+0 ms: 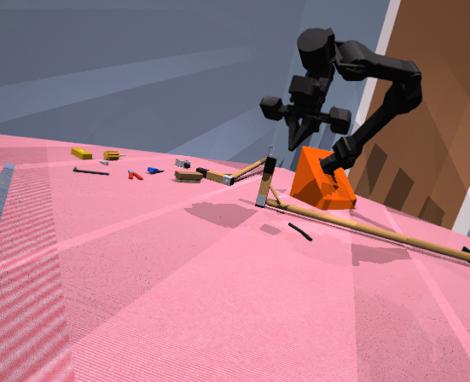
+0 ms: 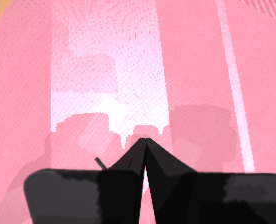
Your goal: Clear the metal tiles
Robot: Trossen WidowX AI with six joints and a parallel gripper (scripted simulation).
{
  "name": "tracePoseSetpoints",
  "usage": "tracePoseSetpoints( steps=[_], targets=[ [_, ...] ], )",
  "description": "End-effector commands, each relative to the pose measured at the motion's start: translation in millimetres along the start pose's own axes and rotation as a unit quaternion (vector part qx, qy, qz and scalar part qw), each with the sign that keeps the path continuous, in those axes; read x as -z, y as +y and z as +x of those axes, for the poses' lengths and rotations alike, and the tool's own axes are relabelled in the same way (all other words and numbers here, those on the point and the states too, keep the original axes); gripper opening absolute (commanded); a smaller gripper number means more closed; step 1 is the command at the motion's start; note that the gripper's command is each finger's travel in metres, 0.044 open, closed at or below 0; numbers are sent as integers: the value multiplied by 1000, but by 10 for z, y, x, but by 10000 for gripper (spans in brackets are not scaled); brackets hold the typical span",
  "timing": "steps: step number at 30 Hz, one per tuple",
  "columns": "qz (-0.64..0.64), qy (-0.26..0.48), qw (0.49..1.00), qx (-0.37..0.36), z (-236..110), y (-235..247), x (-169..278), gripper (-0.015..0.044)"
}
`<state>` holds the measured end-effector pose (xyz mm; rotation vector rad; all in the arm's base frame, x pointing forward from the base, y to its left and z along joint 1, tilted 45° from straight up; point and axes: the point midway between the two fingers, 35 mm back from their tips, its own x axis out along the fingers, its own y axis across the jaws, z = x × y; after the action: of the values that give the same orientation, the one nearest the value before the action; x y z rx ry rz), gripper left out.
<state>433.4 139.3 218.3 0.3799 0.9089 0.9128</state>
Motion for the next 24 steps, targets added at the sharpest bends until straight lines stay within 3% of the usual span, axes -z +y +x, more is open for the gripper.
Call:
tracePoseSetpoints(
  steps=[1, 24],
  targets=[
    [1, 2, 1000, 3, 81, -30, 20, 0],
    [-1, 6, 1000, 5, 653, -87, 194, 0]
  ],
)
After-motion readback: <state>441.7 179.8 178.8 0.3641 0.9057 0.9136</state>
